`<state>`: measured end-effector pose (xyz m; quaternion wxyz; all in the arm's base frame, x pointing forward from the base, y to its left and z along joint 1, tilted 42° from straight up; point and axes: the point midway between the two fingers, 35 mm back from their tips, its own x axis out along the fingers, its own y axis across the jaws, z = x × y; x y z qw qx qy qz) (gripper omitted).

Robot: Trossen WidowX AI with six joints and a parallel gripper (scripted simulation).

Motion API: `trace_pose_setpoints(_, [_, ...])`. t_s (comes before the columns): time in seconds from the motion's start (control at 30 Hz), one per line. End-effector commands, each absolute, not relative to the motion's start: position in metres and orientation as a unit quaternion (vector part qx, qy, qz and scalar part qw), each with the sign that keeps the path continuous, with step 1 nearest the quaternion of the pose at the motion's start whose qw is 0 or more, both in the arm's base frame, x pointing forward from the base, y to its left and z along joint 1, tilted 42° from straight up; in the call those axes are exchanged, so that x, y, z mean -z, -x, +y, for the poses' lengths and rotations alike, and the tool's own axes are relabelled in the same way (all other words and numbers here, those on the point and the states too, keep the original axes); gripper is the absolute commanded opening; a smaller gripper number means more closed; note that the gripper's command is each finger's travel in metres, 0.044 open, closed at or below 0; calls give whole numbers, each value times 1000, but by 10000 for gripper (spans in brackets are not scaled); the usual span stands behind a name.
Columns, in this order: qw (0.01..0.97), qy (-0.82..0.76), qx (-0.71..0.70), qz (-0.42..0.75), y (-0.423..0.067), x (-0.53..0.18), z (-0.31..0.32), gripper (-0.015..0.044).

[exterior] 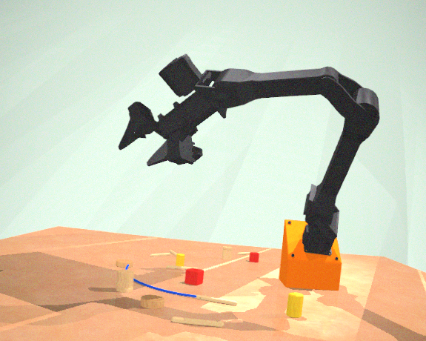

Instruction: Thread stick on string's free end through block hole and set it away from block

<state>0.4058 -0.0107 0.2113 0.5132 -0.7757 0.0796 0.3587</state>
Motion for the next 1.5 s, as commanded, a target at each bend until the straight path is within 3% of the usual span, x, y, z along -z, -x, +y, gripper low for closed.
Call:
trace_pose_setpoints(0.0, [537, 705, -455, 88, -387, -162, 15, 440])
trace_pose_setpoints(0.37, [574, 399, -695, 167, -285, -61, 87, 440])
trace_pose_setpoints(0.83, [587, 374, -692, 191, -283, -60, 87, 440])
trace_pose_setpoints(1.17, [694, 52, -519, 496, -280, -63, 81, 440])
trace_pose_setpoints(1.47, [647, -257, -249, 673, -278, -67, 75, 440])
